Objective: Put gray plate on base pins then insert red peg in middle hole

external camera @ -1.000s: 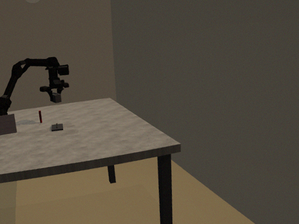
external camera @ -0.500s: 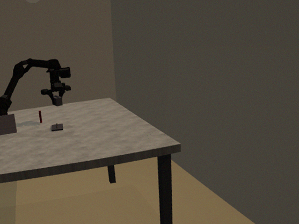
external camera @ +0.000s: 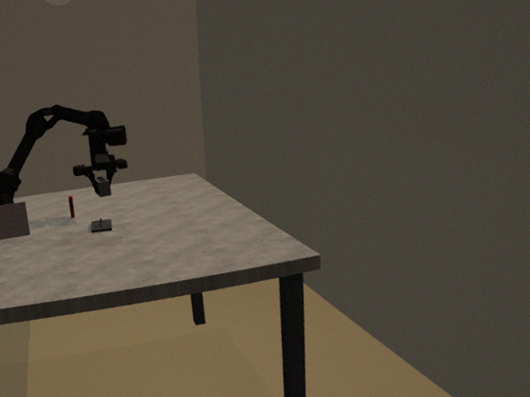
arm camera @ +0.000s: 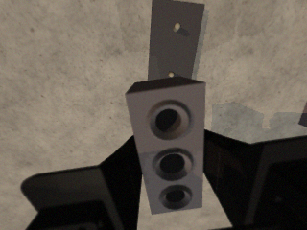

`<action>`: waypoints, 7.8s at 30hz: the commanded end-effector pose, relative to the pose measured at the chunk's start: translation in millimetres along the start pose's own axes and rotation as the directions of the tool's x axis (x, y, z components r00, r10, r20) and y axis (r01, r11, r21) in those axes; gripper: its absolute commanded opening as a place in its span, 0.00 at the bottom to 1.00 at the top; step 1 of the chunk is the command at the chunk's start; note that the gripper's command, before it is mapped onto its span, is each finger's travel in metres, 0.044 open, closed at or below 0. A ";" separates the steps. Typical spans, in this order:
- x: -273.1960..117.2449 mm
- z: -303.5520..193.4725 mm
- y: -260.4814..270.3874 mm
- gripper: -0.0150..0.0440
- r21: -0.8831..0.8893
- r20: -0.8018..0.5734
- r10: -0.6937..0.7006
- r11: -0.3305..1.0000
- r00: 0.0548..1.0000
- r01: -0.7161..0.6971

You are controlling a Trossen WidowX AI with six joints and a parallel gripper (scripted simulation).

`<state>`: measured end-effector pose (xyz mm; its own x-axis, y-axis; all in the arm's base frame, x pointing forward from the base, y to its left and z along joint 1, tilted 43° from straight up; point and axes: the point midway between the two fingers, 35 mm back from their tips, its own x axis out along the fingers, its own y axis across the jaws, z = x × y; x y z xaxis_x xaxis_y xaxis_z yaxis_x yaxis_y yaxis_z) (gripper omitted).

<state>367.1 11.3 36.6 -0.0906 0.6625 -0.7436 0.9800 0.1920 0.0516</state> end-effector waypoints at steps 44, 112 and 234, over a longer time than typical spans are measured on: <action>42.4 74.7 -33.6 0.25 0.208 0.001 -0.008 0.978 1.000 0.008; 78.1 76.4 -33.0 1.00 0.198 0.008 -0.008 0.980 1.000 0.006; 61.7 -122.6 -103.3 0.25 -0.321 -0.012 -0.013 0.947 1.000 0.008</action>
<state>238.6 120.7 66.9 -0.1047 0.6644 -0.7400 0.8684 0.4238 0.2576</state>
